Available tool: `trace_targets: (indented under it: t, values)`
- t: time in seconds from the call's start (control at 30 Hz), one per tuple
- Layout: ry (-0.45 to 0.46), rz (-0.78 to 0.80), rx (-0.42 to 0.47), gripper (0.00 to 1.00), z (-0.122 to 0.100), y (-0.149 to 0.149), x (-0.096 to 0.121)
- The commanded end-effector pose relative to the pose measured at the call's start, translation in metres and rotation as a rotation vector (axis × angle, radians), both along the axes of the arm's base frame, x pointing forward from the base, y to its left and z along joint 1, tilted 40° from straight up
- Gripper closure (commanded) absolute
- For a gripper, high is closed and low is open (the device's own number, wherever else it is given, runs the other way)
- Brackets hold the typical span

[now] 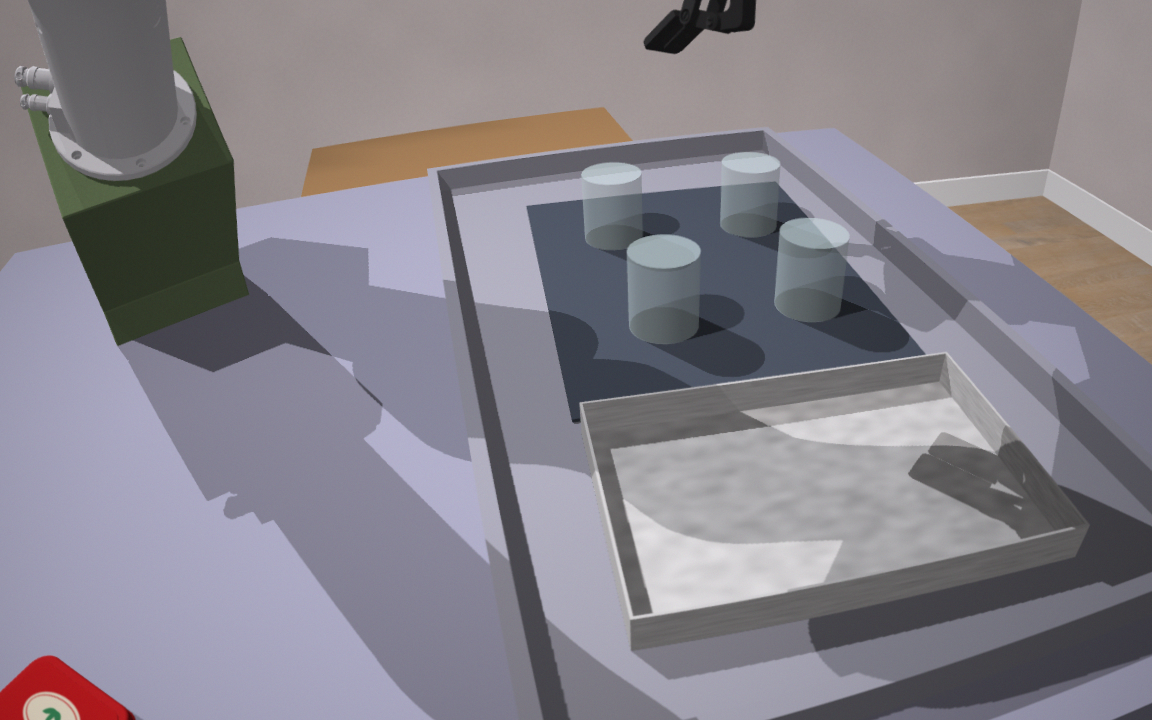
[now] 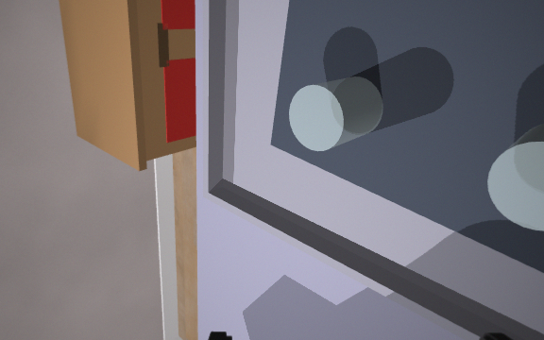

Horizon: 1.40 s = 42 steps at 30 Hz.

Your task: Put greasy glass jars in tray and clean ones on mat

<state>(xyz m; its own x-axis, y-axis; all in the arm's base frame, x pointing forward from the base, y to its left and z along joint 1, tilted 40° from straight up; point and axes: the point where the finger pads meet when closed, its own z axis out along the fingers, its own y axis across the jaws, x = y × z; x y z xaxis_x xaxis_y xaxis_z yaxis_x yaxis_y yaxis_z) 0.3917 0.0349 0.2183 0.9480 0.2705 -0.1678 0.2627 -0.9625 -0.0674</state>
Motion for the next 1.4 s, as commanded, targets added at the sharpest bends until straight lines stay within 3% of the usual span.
trace_targets:
  t: [0.0,0.23,1.37]
  values:
    - [-0.103,-0.112,-0.025,0.00,0.013,-0.013,0.004]
    - [-0.177,-0.271,-0.044,0.00,0.032,-0.035,0.008]
    - [-0.177,-0.271,-0.044,0.00,0.032,-0.035,0.008]
